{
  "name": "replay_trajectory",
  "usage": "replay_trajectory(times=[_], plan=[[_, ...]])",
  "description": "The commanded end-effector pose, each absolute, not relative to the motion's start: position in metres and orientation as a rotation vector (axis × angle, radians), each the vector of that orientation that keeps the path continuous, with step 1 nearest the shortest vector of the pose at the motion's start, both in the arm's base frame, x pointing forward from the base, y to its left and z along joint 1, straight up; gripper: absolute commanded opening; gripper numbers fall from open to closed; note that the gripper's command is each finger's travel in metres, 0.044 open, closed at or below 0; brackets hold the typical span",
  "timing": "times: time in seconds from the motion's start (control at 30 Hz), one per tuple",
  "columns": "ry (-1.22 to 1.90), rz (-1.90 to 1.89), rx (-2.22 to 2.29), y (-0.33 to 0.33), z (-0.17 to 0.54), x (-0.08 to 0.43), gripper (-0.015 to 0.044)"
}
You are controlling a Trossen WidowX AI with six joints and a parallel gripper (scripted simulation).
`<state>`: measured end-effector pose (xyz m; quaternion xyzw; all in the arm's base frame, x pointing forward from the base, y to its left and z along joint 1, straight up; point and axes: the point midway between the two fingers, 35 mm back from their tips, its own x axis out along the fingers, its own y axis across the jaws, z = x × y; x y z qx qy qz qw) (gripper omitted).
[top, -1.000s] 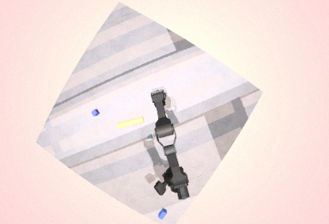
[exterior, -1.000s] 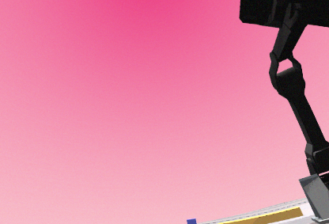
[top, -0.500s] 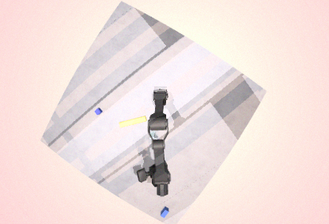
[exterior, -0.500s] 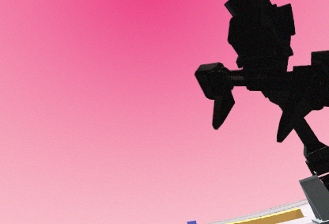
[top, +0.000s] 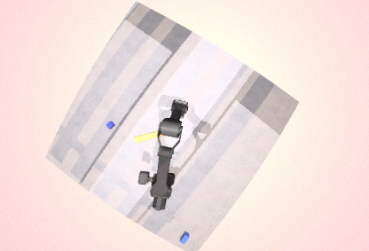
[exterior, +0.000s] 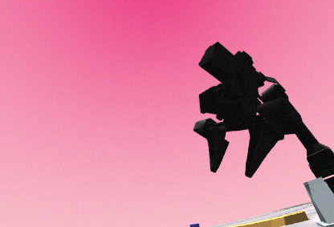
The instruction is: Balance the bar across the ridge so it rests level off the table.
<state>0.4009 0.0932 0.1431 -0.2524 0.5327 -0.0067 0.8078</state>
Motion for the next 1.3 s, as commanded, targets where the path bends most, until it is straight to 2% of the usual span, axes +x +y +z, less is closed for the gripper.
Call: replay_trajectory(times=[0.0,0.67,1.13,1.27], plan=[[1.195,-0.062,-0.429,0.07,0.139,0.388,0.0315],[1.387,-0.345,0.139,-0.016,0.126,0.311,0.0315],[1.461,-0.569,0.567,-0.046,0.118,0.248,0.0315],[1.463,-0.58,0.588,-0.047,0.118,0.245,0.0315]])
